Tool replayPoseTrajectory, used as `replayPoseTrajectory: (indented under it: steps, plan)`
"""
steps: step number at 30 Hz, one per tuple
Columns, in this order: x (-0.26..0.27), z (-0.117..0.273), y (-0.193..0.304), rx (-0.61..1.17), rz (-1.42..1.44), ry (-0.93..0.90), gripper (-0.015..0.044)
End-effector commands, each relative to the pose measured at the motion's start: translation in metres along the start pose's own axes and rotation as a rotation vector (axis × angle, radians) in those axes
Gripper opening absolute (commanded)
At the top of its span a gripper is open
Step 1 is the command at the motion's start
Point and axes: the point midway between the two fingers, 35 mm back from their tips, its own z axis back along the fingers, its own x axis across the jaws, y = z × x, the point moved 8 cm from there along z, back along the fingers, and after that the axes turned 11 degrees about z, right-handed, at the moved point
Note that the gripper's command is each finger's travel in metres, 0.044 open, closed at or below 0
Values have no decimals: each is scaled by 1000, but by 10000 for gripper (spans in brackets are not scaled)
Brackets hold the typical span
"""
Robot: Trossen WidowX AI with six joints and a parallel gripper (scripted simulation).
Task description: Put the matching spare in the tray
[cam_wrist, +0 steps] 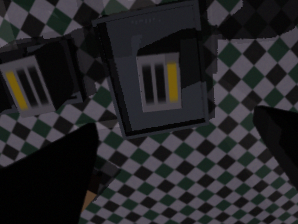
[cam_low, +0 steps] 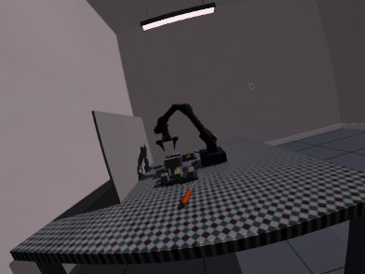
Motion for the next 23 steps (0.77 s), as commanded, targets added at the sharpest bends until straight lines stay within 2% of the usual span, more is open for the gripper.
replayPoseTrajectory:
  steps: [1, 23]
  plan:
    - [3, 25, -2, 1, 1, -6, 440]
    - [2, 28, -2, 15, -1, 18, 440]
